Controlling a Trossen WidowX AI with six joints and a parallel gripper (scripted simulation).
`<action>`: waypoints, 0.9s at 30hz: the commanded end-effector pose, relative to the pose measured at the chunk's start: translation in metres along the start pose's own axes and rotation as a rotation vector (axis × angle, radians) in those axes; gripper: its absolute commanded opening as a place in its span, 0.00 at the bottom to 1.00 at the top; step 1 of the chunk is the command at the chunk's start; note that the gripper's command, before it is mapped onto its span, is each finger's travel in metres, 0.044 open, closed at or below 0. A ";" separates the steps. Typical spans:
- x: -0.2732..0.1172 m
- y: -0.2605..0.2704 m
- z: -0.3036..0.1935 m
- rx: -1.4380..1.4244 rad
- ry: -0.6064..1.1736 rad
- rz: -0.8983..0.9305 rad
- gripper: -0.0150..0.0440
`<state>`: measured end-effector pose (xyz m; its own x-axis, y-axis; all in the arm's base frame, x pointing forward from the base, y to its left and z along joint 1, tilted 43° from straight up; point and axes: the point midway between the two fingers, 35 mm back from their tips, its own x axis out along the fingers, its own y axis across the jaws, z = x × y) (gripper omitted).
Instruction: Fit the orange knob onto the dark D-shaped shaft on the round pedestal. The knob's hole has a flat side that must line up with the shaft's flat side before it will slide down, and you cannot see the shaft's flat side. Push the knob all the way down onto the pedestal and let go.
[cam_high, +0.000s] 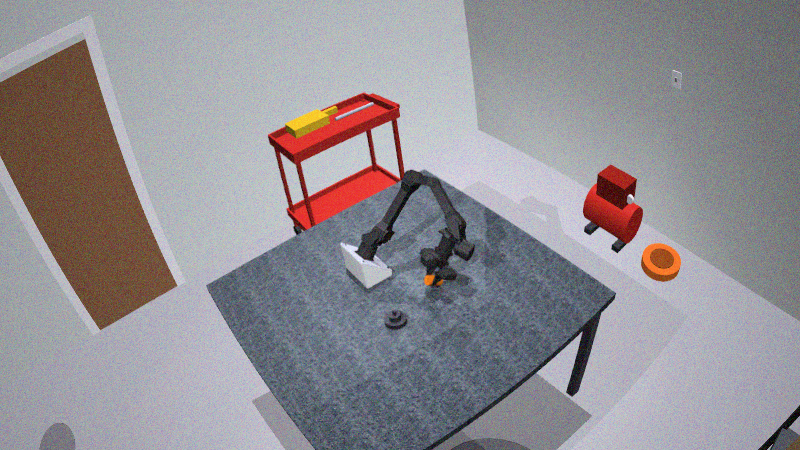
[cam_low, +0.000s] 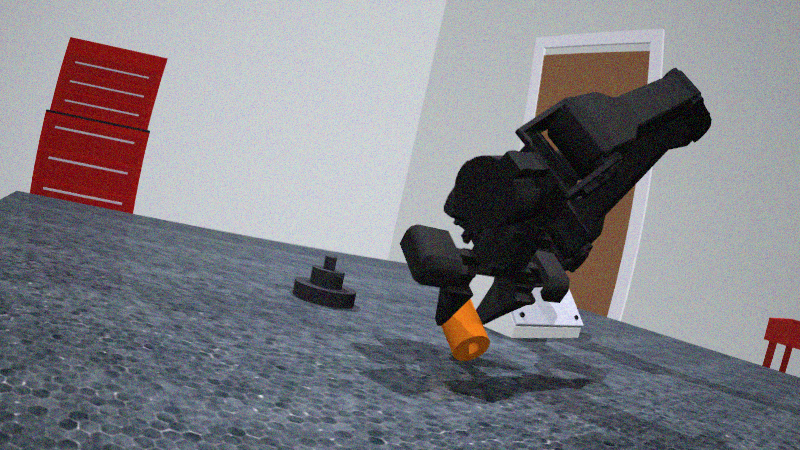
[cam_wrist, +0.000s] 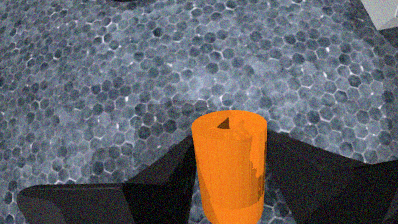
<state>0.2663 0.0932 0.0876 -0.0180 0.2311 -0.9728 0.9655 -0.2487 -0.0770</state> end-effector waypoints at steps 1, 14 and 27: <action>-0.003 0.000 -0.004 0.001 -0.052 0.002 0.56; -0.010 0.000 -0.013 0.001 -0.231 0.003 0.56; -0.016 0.000 -0.023 0.001 -0.402 0.003 0.56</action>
<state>0.2714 0.1086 0.1055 -0.1116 -0.1218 -0.9863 0.9655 -0.2481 -0.0786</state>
